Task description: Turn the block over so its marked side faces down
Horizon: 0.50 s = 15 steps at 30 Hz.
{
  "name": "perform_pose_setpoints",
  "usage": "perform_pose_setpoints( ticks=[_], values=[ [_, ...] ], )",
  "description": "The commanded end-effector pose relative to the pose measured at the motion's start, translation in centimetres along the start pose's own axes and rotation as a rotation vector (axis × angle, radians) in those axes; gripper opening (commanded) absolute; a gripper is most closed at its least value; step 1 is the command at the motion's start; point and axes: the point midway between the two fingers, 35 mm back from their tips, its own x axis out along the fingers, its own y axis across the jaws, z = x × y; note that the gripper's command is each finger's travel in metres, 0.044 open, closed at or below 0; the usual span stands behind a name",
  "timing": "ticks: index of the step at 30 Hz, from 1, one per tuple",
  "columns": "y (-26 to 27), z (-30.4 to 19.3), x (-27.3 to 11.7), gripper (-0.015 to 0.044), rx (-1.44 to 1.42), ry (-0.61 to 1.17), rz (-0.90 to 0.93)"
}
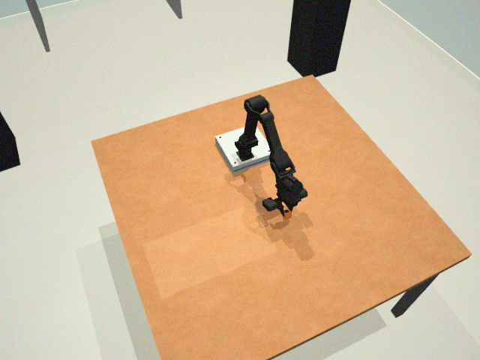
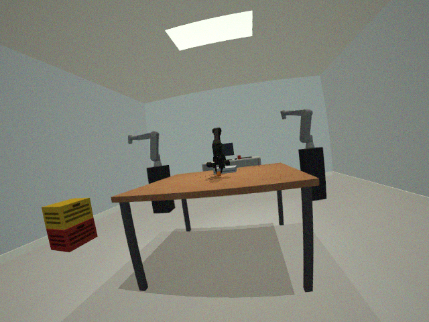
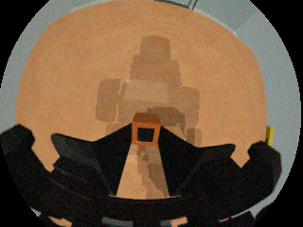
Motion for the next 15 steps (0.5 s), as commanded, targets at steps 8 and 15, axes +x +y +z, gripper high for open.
perform_pose_setpoints(
  ticks=[8, 15],
  values=[
    [-0.1, -0.6, -0.3, 0.0, 0.009, -0.14, -0.003],
    [0.0, -0.4, 1.0, 0.0, 0.007, -0.205, -0.003]
  ],
)
